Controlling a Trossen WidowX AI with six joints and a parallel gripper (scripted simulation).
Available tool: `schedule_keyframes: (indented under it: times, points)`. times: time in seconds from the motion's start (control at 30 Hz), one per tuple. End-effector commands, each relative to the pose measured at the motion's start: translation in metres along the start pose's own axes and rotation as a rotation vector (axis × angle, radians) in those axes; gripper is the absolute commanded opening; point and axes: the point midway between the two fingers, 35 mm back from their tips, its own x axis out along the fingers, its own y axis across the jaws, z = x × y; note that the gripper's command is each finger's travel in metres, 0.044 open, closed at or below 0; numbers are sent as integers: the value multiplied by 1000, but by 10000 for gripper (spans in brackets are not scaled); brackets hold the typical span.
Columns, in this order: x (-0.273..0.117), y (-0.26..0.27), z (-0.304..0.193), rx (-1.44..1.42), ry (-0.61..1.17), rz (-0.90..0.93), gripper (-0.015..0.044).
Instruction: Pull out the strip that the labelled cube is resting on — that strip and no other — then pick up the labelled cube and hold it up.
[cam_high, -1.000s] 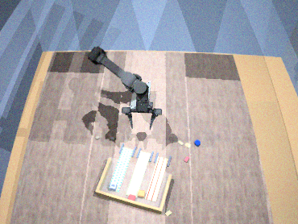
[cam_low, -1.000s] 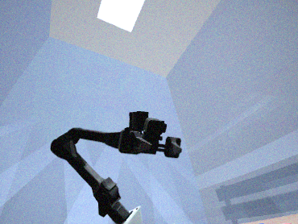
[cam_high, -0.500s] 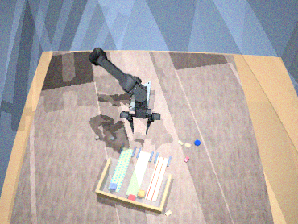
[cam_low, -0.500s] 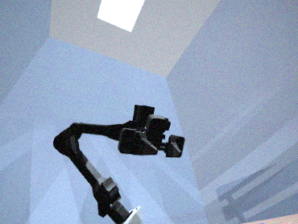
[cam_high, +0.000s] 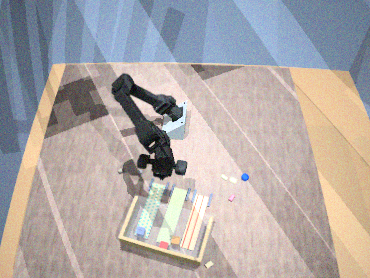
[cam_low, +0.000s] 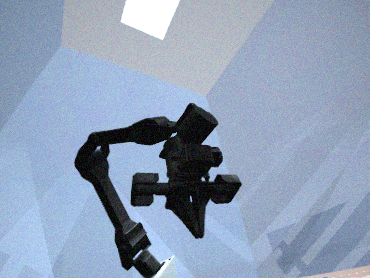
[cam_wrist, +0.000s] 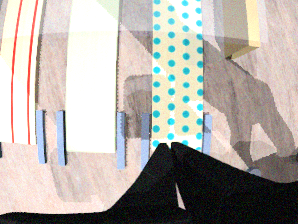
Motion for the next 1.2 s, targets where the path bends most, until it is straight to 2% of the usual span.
schedule_keyframes:
  times: [0.0, 0.33, 1.17]
  points:
    - [25, -22, -3, 78, 229, -34, 0]
    - [28, -22, -3, 78, 229, -33, 0]
    - [68, -23, -10, 78, 228, -33, 0]
